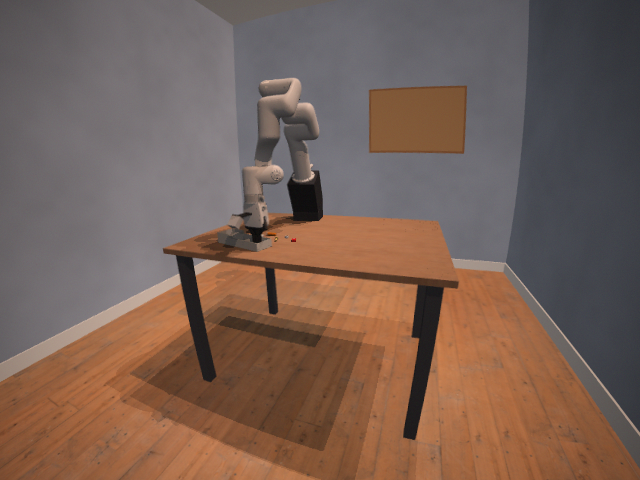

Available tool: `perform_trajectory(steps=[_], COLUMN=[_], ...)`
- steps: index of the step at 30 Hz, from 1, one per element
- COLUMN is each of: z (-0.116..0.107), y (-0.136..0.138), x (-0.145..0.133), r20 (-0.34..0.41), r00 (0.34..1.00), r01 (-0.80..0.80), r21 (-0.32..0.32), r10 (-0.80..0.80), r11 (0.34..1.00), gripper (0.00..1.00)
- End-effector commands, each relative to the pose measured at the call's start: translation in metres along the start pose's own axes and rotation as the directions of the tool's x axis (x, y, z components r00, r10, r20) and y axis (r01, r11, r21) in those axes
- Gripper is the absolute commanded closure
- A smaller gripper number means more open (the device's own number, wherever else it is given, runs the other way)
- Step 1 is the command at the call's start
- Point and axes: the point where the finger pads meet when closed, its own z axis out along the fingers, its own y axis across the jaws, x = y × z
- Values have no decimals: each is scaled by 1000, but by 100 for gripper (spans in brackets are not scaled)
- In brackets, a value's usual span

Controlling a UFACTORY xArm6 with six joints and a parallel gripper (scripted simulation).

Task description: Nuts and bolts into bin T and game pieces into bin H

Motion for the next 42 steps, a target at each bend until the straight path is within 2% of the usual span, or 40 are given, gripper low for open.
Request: perform_trajectory(steps=[1,27,42], z=[-1,-1,-18], y=[0,0,0], x=[1,1,1], r20=[-3,-3,-3], r00=[1000,1000,1000], r01=[0,0,0], r21=[1,1,1], r10=[0,0,0], r11=[1000,1000,1000], gripper=[93,93,93])
